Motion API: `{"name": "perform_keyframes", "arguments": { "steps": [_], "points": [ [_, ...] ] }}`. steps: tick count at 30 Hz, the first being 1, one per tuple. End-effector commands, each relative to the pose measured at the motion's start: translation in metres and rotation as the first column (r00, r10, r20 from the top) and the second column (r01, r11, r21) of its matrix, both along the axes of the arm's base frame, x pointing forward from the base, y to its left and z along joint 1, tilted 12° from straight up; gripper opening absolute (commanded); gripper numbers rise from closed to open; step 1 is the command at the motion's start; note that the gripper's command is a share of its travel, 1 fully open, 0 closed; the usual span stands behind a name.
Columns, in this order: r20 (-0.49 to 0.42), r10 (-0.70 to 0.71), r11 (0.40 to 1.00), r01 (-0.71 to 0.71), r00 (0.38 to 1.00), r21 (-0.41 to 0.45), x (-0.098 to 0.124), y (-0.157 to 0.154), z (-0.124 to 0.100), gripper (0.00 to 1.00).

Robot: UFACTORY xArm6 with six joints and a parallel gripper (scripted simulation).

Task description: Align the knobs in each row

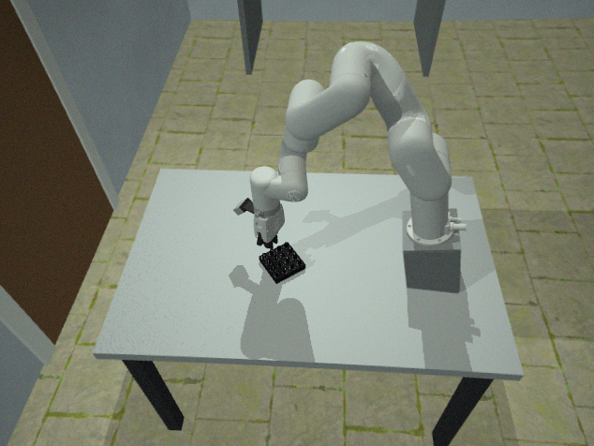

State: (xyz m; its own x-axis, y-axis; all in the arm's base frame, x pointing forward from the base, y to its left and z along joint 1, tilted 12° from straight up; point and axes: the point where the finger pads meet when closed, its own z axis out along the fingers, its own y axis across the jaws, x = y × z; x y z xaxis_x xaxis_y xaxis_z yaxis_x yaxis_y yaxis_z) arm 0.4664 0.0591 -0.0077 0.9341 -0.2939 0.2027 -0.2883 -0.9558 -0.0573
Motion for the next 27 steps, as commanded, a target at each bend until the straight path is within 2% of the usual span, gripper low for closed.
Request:
{"name": "perform_keyframes", "arguments": {
  "steps": [1, 9, 17, 19, 20, 27],
  "points": [
    [-0.005, 0.133, 0.991, -0.133, 0.991, -0.004, 0.0011, 0.0002, 0.0022, 0.19],
    [-0.01, 0.316, 0.948, -0.316, 0.949, -0.043, 0.0008, 0.0002, 0.0035, 0.19],
    [-0.021, 0.476, 0.876, -0.476, 0.879, -0.078, 0.0006, 0.0002, 0.0048, 0.19],
    [-0.021, 0.476, 0.876, -0.476, 0.879, -0.078, 0.0006, 0.0002, 0.0048, 0.19],
    [-0.027, 0.531, 0.843, -0.531, 0.847, -0.09, 0.0005, 0.0002, 0.0052, 0.19],
    [-0.042, 0.644, 0.756, -0.644, 0.763, -0.115, 0.0003, 0.0002, 0.0062, 0.19]
  ]
}}
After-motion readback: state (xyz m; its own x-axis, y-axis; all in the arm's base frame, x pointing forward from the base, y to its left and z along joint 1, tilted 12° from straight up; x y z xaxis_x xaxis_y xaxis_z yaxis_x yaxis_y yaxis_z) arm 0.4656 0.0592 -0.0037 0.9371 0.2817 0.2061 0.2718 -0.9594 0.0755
